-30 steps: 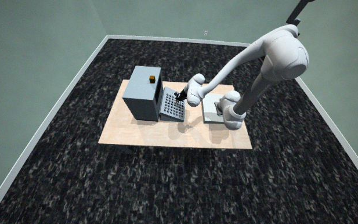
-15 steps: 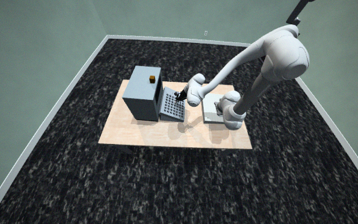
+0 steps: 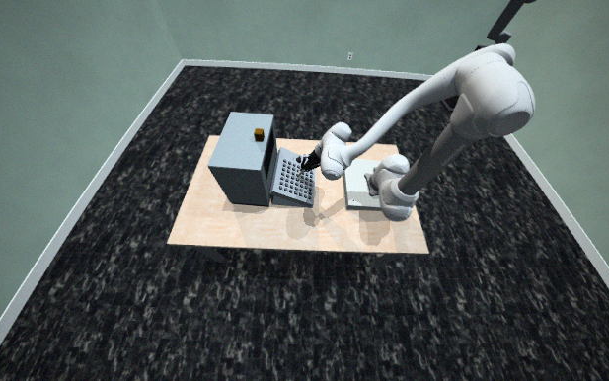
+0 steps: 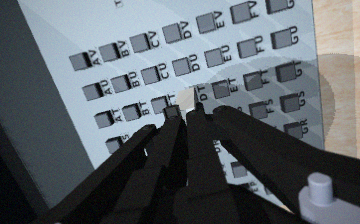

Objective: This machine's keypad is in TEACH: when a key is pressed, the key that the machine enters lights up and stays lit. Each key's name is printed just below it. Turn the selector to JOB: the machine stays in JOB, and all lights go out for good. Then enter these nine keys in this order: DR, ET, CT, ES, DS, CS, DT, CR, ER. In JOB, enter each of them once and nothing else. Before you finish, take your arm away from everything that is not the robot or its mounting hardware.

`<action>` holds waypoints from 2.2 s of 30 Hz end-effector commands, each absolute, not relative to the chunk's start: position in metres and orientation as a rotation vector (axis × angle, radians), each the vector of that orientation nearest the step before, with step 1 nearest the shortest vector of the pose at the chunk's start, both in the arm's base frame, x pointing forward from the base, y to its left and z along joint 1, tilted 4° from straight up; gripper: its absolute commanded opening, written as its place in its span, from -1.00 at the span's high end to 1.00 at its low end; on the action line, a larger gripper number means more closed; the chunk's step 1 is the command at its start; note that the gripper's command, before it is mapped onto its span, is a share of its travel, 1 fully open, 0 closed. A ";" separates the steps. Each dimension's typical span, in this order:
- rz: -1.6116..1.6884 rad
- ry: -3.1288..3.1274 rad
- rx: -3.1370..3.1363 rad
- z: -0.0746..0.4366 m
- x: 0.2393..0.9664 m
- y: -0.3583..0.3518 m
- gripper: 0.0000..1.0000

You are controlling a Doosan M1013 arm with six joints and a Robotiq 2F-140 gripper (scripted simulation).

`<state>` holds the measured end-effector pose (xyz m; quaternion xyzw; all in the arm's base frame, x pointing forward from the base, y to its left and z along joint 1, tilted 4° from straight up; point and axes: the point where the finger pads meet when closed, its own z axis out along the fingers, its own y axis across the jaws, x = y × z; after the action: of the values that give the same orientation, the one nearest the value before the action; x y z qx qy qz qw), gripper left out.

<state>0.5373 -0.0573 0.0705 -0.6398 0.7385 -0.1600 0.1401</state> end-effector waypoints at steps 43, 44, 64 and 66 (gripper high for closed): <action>-0.462 2.134 -1.849 0.096 0.563 -0.061 1.00; -0.462 2.134 -1.849 0.096 0.563 -0.061 1.00; -0.462 2.134 -1.849 0.080 0.570 -0.062 1.00; -0.462 2.134 -1.849 0.080 0.570 -0.062 1.00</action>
<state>0.5700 -0.0620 0.0799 -0.6398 0.7385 -0.1599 0.1400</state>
